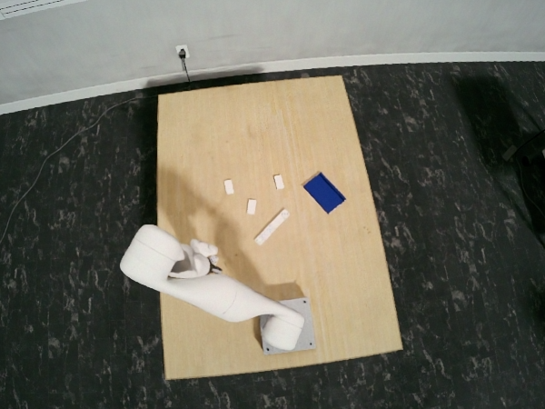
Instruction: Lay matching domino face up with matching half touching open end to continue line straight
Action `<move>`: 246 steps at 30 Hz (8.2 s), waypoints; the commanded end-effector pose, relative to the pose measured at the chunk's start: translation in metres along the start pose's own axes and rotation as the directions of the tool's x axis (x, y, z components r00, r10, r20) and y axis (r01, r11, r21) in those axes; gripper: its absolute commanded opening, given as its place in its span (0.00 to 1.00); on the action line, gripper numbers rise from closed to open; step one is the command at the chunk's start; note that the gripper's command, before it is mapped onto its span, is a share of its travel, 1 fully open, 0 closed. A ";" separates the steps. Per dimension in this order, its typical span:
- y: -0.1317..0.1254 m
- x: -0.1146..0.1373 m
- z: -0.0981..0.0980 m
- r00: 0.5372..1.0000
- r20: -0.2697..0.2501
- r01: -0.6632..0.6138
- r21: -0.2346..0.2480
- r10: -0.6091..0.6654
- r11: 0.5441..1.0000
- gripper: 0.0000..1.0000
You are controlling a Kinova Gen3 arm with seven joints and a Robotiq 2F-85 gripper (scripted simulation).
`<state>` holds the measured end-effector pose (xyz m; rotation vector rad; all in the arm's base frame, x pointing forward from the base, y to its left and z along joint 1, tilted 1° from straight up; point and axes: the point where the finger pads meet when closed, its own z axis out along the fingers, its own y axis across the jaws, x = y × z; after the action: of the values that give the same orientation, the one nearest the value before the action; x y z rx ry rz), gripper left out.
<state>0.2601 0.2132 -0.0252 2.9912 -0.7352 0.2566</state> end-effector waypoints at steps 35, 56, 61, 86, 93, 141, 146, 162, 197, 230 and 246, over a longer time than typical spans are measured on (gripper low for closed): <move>0.000 -0.011 0.018 1.000 -0.001 -0.001 0.000 0.001 1.000 0.35; 0.000 -0.013 0.022 1.000 -0.001 -0.001 0.000 0.001 1.000 0.35; 0.000 -0.013 0.022 1.000 -0.001 -0.001 0.000 0.001 1.000 0.35; 0.000 -0.013 0.022 1.000 -0.001 -0.001 0.000 0.001 1.000 0.35; 0.000 -0.013 0.022 1.000 -0.001 -0.001 0.000 0.001 1.000 0.35; 0.000 -0.013 0.022 1.000 -0.001 -0.001 0.000 0.001 1.000 0.49; 0.000 -0.013 0.020 1.000 -0.001 -0.001 0.000 0.001 1.000 0.49; 0.000 -0.008 -0.005 1.000 -0.001 -0.001 0.000 0.001 1.000 0.49; 0.000 -0.005 -0.021 0.998 0.061 -0.001 0.000 0.001 1.000 0.49; 0.000 -0.001 -0.046 0.985 0.172 -0.001 0.000 0.001 1.000 0.49; 0.000 -0.001 -0.047 0.985 0.173 -0.001 0.000 0.001 1.000 0.49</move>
<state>0.2519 0.2173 0.0201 3.0399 -0.7507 -0.0052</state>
